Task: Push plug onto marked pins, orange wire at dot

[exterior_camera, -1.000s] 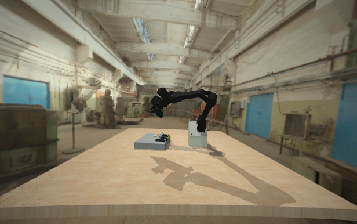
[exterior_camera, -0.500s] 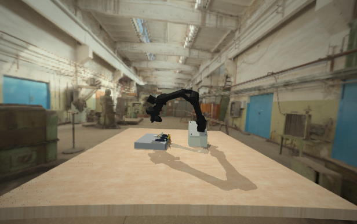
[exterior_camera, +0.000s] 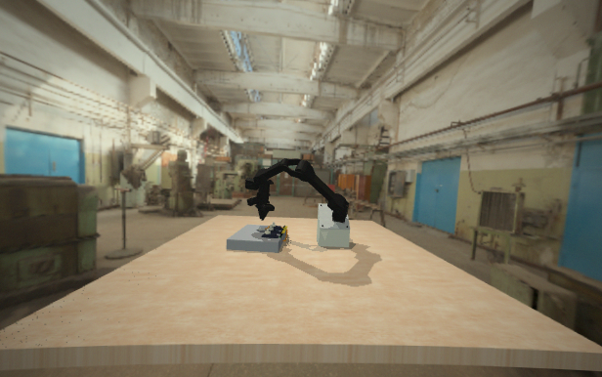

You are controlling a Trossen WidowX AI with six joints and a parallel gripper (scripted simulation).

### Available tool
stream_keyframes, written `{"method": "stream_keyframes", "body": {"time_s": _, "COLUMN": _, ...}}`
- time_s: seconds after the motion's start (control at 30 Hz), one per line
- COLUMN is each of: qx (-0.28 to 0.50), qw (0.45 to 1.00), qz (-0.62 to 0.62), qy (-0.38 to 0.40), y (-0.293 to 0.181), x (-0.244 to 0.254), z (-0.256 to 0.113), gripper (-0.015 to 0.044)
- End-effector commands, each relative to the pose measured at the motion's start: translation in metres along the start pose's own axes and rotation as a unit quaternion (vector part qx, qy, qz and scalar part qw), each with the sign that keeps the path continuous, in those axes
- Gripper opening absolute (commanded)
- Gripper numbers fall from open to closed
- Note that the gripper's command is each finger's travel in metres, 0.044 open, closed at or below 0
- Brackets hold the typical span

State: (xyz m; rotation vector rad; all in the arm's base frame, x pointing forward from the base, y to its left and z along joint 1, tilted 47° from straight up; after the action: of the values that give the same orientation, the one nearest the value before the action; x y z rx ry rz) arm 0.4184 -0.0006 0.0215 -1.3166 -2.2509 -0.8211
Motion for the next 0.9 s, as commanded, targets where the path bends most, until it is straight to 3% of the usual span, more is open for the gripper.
{"method": "stream_keyframes", "body": {"time_s": 0.0, "qx": 0.011, "qw": 0.999, "qz": 0.011, "qy": 0.043, "y": -0.007, "x": -0.014, "z": 0.015, "gripper": 0.0115}}
{"method": "stream_keyframes", "body": {"time_s": 0.87, "qx": 0.011, "qw": 0.999, "qz": 0.012, "qy": 0.046, "y": -0.009, "x": -0.011, "z": 0.056, "gripper": 0.0115}}
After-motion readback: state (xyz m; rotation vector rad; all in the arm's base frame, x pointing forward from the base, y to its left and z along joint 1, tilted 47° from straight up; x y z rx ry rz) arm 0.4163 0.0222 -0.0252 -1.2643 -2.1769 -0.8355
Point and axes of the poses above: the point midway between the two fingers, 35 mm back from their tips, its own z axis out along the fingers, its own x axis across the jaws, y = z × x, the point moved 7 cm from there along -z, back along the fingers, and after that the axes turned 9 degrees about z, right-handed, at the moved point
